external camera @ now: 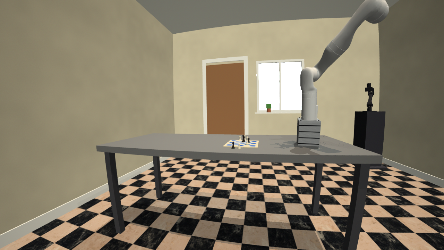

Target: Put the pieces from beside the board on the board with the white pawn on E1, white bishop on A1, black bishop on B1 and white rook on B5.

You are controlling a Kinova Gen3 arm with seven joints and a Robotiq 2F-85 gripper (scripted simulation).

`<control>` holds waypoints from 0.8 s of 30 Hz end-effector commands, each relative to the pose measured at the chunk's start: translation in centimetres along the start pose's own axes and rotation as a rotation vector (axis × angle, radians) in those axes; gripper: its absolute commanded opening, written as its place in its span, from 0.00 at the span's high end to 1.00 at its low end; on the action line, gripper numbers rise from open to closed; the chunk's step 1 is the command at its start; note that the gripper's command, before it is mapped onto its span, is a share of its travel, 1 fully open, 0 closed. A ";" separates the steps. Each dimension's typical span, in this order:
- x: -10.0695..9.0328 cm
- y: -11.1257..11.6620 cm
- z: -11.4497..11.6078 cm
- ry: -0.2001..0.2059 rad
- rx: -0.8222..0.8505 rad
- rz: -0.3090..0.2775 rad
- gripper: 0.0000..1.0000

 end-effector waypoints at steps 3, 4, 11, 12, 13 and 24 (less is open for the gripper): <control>4.1 -4.1 -6.7 0.009 0.164 0.087 0.00; 4.1 -4.1 -6.7 0.009 0.164 0.087 0.00; 8.6 -6.6 -13.7 0.033 0.338 0.172 0.00; 9.9 -7.0 -15.5 0.039 0.381 0.195 0.00; 9.9 -7.0 -15.5 0.039 0.381 0.195 0.00; 16.4 -7.9 -24.6 0.078 0.596 0.310 0.00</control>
Point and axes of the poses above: the point where the finger pads meet when closed, its own x axis out along the fingers, its own z axis across the jaws, y = z × x, the point moved 10 cm from there along -x, back along the fingers, and after that the axes turned 4 degrees about x, right-handed, at the moved point
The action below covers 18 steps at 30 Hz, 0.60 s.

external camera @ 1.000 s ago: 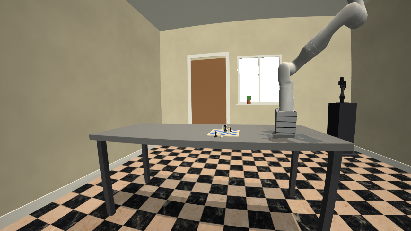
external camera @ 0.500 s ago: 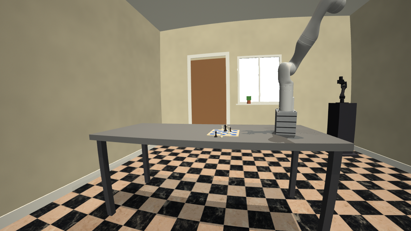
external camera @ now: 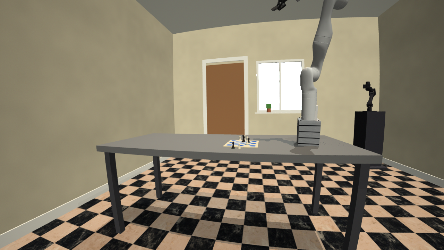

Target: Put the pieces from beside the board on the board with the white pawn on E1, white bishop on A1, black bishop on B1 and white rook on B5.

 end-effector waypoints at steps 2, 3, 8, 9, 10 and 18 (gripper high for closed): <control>3.2 -3.3 -3.4 0.011 0.087 0.059 0.00; 4.6 -4.4 -4.8 0.021 0.130 0.082 0.00; 6.0 -5.5 -6.3 0.031 0.171 0.105 0.00; 7.4 -6.4 -7.8 0.041 0.213 0.128 0.00; 8.9 -7.3 -9.3 0.052 0.254 0.151 0.00; 15.0 -10.0 -15.6 0.099 0.413 0.242 0.00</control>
Point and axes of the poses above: the point where the finger pads meet when closed, its own x axis out along the fingers, its own z axis across the jaws, y = z × x, the point moved 10 cm from there along -x, back along the fingers, and after that the axes turned 4 degrees about x, right-handed, at the moved point
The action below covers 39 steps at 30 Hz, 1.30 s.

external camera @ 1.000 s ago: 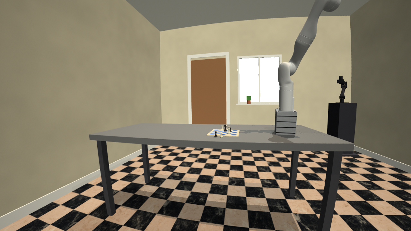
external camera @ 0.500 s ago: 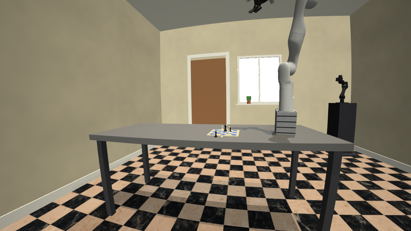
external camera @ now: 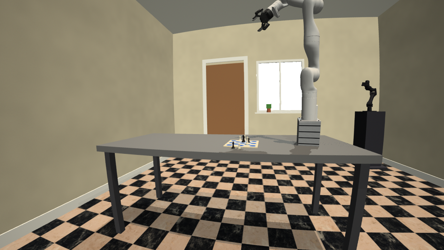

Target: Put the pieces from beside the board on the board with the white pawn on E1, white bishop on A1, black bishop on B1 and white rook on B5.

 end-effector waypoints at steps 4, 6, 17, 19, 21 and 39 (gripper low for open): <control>6.0 -5.1 -4.4 0.036 0.133 0.096 0.00; 6.0 -5.1 -4.4 0.036 0.133 0.096 0.00; 15.5 -10.3 -12.0 0.119 0.349 0.221 0.00; 17.0 -10.9 -13.3 0.133 0.382 0.241 0.00; 18.6 -11.3 -14.6 0.148 0.415 0.261 0.00; 34.4 -12.2 -28.4 0.307 0.725 0.449 0.00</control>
Point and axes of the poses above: the point where the finger pads meet when closed, its own x axis out along the fingers, its own z axis across the jaws, y = z × x, the point moved 10 cm from there along -x, back along the fingers, and after that the axes turned 4 degrees about x, right-handed, at the moved point
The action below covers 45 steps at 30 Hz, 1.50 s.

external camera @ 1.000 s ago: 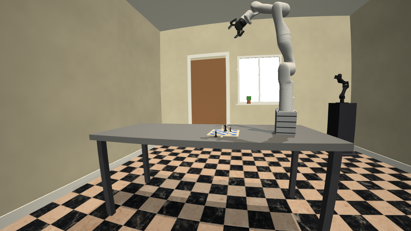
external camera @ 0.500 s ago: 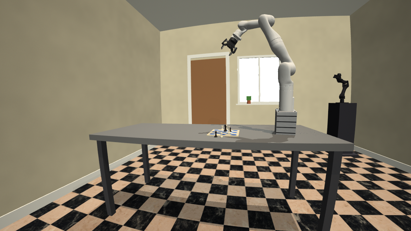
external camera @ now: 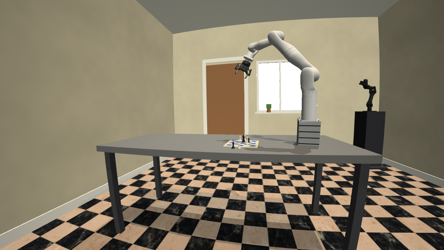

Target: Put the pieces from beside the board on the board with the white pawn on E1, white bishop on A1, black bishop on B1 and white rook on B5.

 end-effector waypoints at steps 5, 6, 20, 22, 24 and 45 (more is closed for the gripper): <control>7.2 -4.9 -2.4 0.069 0.109 0.081 0.00; 7.2 -4.9 -2.4 0.069 0.109 0.081 0.00; 19.0 -10.4 -8.2 0.192 0.305 0.184 0.00; 20.6 -10.9 -9.1 0.209 0.330 0.197 0.00; 22.0 -11.4 -9.9 0.224 0.352 0.208 0.00; 27.8 -12.7 -13.6 0.289 0.443 0.253 0.00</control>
Point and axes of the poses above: the point where the finger pads meet when closed, its own x axis out along the fingers, its own z axis across the jaws, y = z × x, the point moved 10 cm from there along -x, back along the fingers, and after that the axes turned 4 degrees about x, right-handed, at the moved point
